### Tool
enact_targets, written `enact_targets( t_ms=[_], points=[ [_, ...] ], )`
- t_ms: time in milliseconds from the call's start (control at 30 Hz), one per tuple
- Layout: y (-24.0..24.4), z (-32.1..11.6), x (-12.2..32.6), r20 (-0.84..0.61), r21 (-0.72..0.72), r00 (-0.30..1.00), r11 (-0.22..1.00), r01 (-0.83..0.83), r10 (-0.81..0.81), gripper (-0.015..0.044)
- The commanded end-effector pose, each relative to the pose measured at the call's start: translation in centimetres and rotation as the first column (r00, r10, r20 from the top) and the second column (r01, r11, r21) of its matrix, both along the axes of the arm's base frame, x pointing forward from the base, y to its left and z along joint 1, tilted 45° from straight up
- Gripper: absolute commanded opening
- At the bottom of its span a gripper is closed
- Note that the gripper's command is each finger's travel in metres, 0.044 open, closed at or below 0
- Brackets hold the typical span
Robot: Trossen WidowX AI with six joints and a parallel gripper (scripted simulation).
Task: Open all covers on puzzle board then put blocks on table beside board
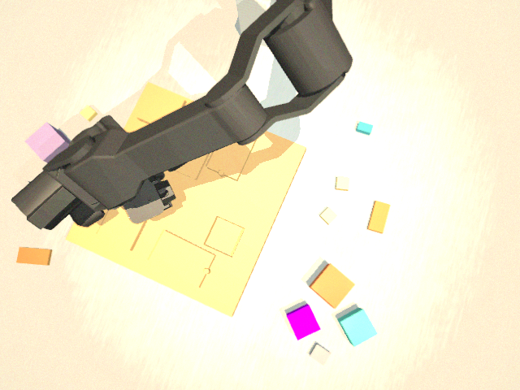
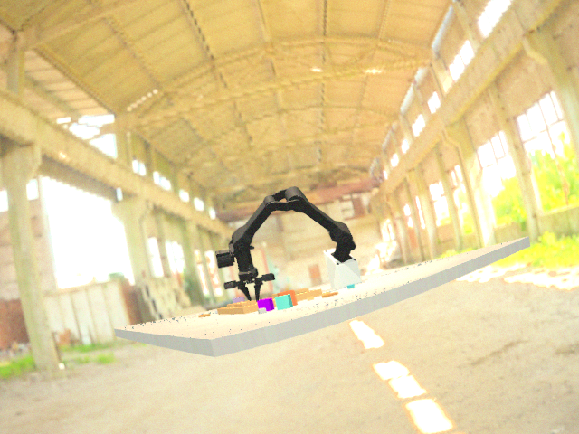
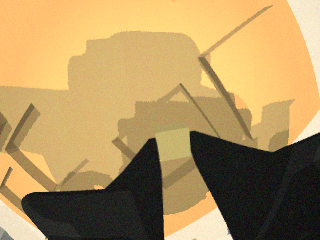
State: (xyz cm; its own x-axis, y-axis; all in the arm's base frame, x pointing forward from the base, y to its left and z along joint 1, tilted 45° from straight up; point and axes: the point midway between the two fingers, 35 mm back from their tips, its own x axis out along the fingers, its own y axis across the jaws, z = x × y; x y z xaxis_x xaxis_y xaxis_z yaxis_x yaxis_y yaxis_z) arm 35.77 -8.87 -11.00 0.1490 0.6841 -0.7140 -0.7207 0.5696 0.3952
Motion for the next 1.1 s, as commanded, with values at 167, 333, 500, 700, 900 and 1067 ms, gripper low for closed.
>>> enact_targets(
  t_ms=[167, 333, 500, 700, 900, 1067],
  points=[
    [-0.1, 0.1, 0.0, 0.0, 0.0, 1.0, 1.0, 0.0, 0.0, 0.008],
    [-0.5, 0.5, -0.1, -0.001, 0.0, 1.0, 1.0, 0.001, -0.001, 0.008],
    [-1.0, 0.9, -0.2, -0.002, 0.0, 1.0, 1.0, 0.001, -0.001, 0.008],
    [-1.6, 1.5, -0.3, -0.003, 0.0, 1.0, 1.0, 0.002, -0.002, 0.008],
    [-2.1, 2.0, -0.4, -0.004, 0.001, 1.0, 1.0, 0.002, -0.002, 0.008],
    [-2.6, 2.5, -0.6, -0.005, 0.002, 1.0, 1.0, 0.003, -0.003, 0.008]
  ],
)
